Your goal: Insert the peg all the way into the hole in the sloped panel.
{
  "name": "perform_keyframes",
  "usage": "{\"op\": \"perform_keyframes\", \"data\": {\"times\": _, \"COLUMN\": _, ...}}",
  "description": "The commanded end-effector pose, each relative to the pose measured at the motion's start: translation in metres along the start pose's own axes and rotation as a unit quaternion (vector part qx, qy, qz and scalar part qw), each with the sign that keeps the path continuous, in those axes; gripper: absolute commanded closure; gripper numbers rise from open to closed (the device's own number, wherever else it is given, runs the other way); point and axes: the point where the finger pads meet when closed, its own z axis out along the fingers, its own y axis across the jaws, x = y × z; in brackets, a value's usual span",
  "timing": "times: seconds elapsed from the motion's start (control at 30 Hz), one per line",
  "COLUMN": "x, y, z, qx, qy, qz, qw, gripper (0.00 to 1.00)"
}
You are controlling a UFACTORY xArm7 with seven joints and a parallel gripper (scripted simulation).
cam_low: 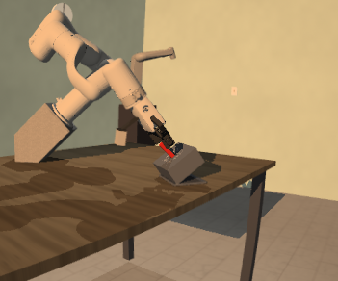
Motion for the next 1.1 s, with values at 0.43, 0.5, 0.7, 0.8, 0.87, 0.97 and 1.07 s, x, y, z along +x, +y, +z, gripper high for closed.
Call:
{"op": "perform_keyframes", "data": {"times": 0.43, "x": 0.001, "y": -0.004, "z": -0.048, "qx": 0.002, "qy": 0.002, "qz": 0.001, "qw": 1.0, "gripper": 0.0}}
{"op": "perform_keyframes", "data": {"times": 0.5, "x": 0.001, "y": -0.004, "z": -0.055, "qx": 0.002, "qy": 0.002, "qz": 0.001, "qw": 1.0, "gripper": 0.0}}
{"op": "perform_keyframes", "data": {"times": 0.7, "x": 0.0, "y": -0.003, "z": -0.072, "qx": 0.002, "qy": 0.001, "qz": 0.0, "qw": 1.0, "gripper": 0.0}}
{"op": "perform_keyframes", "data": {"times": 0.8, "x": 0.0, "y": -0.002, "z": -0.078, "qx": 0.002, "qy": 0.001, "qz": 0.0, "qw": 1.0, "gripper": 0.0}}
{"op": "perform_keyframes", "data": {"times": 0.87, "x": 0.0, "y": -0.002, "z": -0.082, "qx": 0.002, "qy": 0.001, "qz": 0.0, "qw": 1.0, "gripper": 0.0}}
{"op": "perform_keyframes", "data": {"times": 0.97, "x": 0.0, "y": -0.002, "z": -0.087, "qx": 0.002, "qy": 0.001, "qz": -0.001, "qw": 1.0, "gripper": 0.0}}
{"op": "perform_keyframes", "data": {"times": 1.07, "x": 0.0, "y": -0.003, "z": -0.092, "qx": 0.002, "qy": 0.0, "qz": -0.001, "qw": 1.0, "gripper": 0.0}}
